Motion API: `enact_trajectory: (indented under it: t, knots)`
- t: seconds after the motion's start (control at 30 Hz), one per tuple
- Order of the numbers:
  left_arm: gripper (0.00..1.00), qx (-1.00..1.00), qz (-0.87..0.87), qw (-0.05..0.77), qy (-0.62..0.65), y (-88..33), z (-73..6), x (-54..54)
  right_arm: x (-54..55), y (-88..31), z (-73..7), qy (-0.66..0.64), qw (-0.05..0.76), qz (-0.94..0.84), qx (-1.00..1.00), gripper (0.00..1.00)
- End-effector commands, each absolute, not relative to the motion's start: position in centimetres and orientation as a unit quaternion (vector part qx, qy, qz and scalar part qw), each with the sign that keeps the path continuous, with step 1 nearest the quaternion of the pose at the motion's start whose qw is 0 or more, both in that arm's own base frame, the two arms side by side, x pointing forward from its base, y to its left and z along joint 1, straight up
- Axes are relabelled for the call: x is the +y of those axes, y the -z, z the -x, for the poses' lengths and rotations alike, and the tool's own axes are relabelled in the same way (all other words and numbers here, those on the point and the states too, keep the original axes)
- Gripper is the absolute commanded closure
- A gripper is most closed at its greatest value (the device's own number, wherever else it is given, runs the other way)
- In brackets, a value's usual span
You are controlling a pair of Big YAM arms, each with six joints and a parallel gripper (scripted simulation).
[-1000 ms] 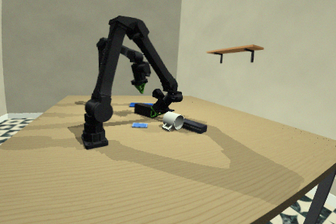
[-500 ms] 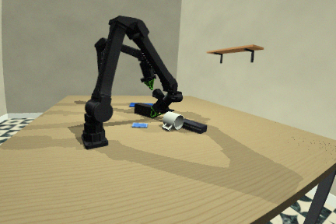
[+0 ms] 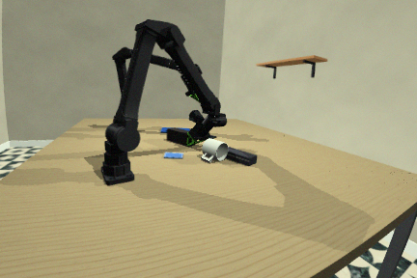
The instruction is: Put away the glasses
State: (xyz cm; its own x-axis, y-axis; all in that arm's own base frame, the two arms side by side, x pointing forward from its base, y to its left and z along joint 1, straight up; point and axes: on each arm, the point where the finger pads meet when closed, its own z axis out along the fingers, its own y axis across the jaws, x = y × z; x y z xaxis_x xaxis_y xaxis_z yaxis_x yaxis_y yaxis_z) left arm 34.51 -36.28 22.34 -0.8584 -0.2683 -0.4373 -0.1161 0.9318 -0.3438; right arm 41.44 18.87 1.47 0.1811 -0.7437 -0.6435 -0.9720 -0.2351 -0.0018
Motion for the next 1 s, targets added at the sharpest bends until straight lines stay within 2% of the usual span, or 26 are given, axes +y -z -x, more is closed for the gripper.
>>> enact_trajectory:
  t: [0.0, 0.13, 0.57, 0.7, 0.97]
  knots:
    - [1.0, 0.938, 0.067, 0.286, 0.184, -25.4, -37.1, -35.0, 18.5, -2.1, -42.7, -0.257, 0.22, 0.733, 0.59, 0.43]
    - [1.0, 0.934, 0.065, 0.298, 0.186, -25.6, -38.7, -34.1, 18.5, -2.1, -42.7, -0.257, 0.22, 0.733, 0.59, 0.43]
    - [1.0, 0.871, 0.042, 0.446, 0.202, -33.9, -47.4, -24.7, 18.5, -2.1, -42.7, -0.257, 0.22, 0.733, 0.59, 0.43]
    - [1.0, 0.869, 0.038, 0.456, 0.19, -33.4, -48.8, -23.4, 18.5, -2.1, -42.7, -0.257, 0.22, 0.733, 0.59, 0.43]
    - [1.0, 0.811, 0.022, 0.563, 0.158, -40.4, -51.2, -15.8, 18.5, -2.1, -42.7, -0.257, 0.22, 0.733, 0.59, 0.43]
